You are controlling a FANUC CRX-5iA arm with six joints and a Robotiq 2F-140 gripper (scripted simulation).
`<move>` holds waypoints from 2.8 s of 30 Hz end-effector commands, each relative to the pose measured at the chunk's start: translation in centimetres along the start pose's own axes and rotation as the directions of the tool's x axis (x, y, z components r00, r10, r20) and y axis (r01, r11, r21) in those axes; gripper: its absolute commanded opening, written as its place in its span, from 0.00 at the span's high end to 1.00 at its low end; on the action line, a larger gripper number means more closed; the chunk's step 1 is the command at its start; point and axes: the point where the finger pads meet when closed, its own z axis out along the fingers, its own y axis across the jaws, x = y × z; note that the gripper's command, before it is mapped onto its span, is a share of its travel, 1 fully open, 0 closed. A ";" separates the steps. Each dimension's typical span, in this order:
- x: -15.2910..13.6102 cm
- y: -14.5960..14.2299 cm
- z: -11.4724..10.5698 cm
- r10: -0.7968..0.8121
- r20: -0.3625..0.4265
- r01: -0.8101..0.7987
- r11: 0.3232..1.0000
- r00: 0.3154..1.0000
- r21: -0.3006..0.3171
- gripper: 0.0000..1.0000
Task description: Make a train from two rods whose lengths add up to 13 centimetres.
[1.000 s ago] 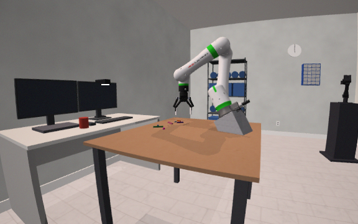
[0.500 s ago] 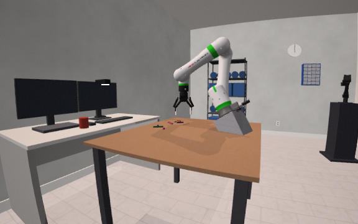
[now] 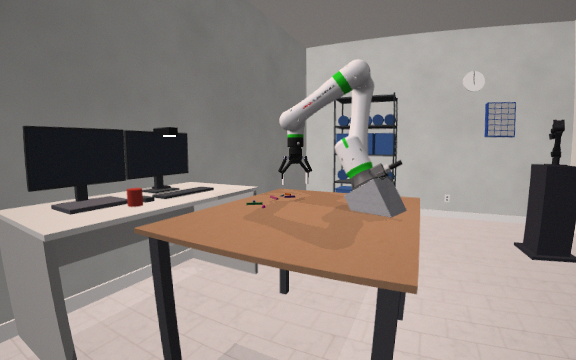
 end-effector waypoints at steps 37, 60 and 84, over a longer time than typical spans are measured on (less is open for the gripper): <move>-2.0 -6.3 0.8 -0.779 0.025 0.779 0.627 0.627 0.012 0.00; -4.4 -11.9 1.1 -0.996 0.016 0.996 -0.085 -0.086 0.030 0.00; -7.8 -17.7 0.8 -0.637 -0.004 0.636 -0.771 -0.771 0.023 0.00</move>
